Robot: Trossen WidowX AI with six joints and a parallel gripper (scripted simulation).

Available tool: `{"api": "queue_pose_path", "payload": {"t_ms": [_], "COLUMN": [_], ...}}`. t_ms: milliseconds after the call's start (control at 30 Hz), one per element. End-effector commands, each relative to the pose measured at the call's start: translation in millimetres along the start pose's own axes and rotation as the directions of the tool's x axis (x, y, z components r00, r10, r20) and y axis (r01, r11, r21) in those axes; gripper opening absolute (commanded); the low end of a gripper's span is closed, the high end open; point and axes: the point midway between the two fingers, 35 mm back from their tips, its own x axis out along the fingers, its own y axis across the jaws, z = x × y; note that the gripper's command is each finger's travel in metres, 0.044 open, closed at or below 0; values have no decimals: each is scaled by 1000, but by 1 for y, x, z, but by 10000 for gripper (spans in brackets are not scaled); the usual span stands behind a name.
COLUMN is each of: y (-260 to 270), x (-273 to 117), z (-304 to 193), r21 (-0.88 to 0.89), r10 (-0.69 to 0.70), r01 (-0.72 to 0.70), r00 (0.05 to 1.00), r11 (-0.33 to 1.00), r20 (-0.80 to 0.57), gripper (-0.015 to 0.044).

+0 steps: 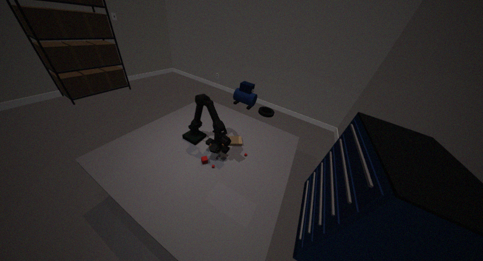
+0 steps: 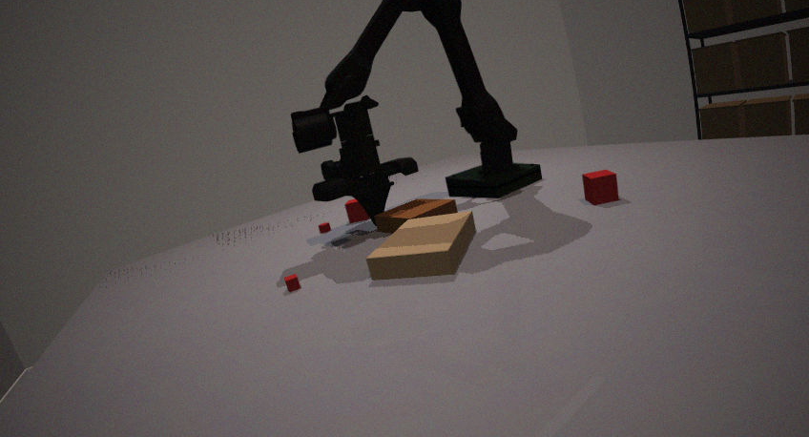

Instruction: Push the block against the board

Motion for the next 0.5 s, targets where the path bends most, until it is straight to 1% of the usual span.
{"api": "queue_pose_path", "payload": {"t_ms": [0, 467], "y": [-1, -1], "x": [0, 0], "z": [-10, -34], "r21": [0, 0], "r10": [2, 2], "r01": [-2, -2], "r00": [1000, 1000], "r11": [1000, 1000], "r20": [-8, -9], "gripper": [0, 0]}}
